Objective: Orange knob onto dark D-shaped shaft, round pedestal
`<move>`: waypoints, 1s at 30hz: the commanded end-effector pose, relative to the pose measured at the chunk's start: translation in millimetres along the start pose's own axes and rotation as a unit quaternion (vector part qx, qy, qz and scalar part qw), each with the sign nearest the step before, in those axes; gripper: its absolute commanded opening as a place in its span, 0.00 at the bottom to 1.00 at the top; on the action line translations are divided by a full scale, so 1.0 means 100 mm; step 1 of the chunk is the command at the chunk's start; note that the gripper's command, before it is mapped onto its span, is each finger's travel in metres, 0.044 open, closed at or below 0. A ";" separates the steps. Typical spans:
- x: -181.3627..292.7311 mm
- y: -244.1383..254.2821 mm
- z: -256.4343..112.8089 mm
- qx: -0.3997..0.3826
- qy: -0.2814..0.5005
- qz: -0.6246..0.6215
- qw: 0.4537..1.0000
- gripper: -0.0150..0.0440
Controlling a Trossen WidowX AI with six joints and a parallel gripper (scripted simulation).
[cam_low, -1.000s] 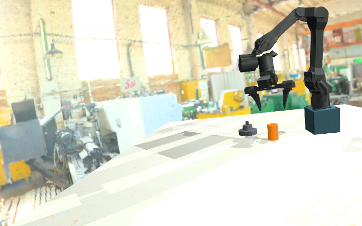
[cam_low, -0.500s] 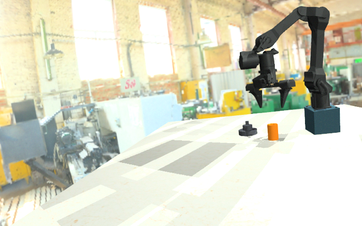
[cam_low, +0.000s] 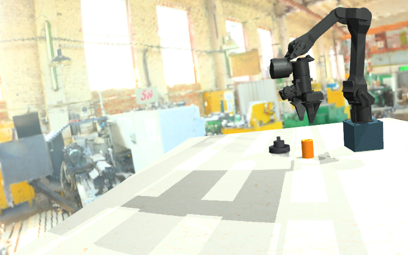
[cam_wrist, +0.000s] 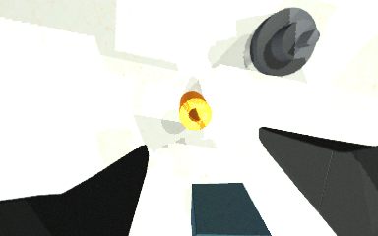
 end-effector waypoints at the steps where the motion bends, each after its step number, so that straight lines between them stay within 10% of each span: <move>1: 0.00 0.00 0.00 0.003 -0.001 0.015 1.000 1.00; 30: -0.03 -0.01 0.72 0.002 -0.001 0.015 1.000 1.00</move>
Point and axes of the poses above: the point midway between the two fingers, 35 mm back from their tips, its own z axis out along the fingers, its own y axis across the jaws, x = y × z, the point moved 8 cm from there along -z, back along the fingers, and after that the axes turned 7 degrees about -z, right-handed, at the moved point
